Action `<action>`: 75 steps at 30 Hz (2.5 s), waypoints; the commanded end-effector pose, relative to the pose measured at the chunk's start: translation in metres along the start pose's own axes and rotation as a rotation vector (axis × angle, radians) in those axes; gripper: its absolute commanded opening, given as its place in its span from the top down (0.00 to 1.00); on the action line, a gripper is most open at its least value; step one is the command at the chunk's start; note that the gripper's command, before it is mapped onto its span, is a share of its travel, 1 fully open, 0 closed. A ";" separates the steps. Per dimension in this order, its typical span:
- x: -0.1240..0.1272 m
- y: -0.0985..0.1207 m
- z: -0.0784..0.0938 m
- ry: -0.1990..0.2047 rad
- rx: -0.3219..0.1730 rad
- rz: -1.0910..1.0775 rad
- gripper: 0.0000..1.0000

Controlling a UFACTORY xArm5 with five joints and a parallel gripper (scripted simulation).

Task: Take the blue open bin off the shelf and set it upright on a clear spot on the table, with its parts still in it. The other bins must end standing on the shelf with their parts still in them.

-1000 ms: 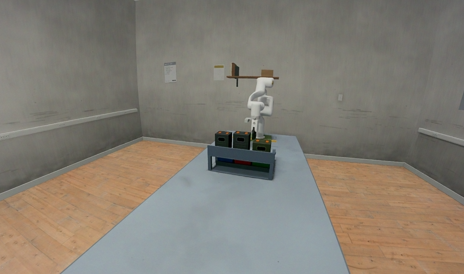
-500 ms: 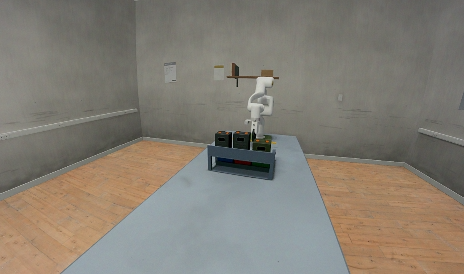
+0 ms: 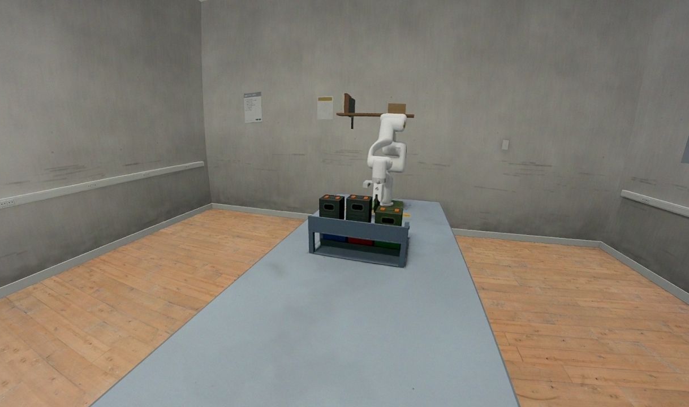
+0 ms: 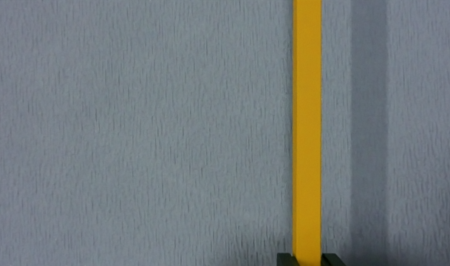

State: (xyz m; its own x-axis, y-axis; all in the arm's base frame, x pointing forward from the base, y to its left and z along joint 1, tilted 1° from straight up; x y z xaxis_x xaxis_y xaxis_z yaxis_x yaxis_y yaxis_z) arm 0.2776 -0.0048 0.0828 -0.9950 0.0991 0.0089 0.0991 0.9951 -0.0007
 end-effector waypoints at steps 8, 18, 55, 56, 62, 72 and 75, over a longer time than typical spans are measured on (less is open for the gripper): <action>-0.002 0.000 0.011 -0.003 -0.012 0.000 1.00; -0.002 0.000 0.021 -0.003 -0.012 0.000 1.00; -0.001 0.001 0.033 -0.004 0.000 0.000 0.00; -0.001 0.001 0.033 -0.004 0.000 0.000 0.00; -0.001 0.001 0.033 -0.004 0.000 0.000 0.00; -0.001 0.001 0.033 -0.004 0.000 0.000 0.00; -0.001 0.001 0.033 -0.004 0.000 0.000 0.00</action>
State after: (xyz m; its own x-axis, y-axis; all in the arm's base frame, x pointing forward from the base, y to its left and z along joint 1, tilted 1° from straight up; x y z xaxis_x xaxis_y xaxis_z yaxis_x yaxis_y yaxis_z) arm 0.2776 -0.0044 0.0488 -0.9950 0.0991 0.0078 0.0991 0.9951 -0.0007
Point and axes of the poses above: the point where the finger pads meet when closed, its own z axis out along the fingers, its own x axis across the jaws, y = z × x, the point moved 4 cm from there along -z, back along the fingers, and after that the axes turned 6 degrees about z, right-handed, at the moved point
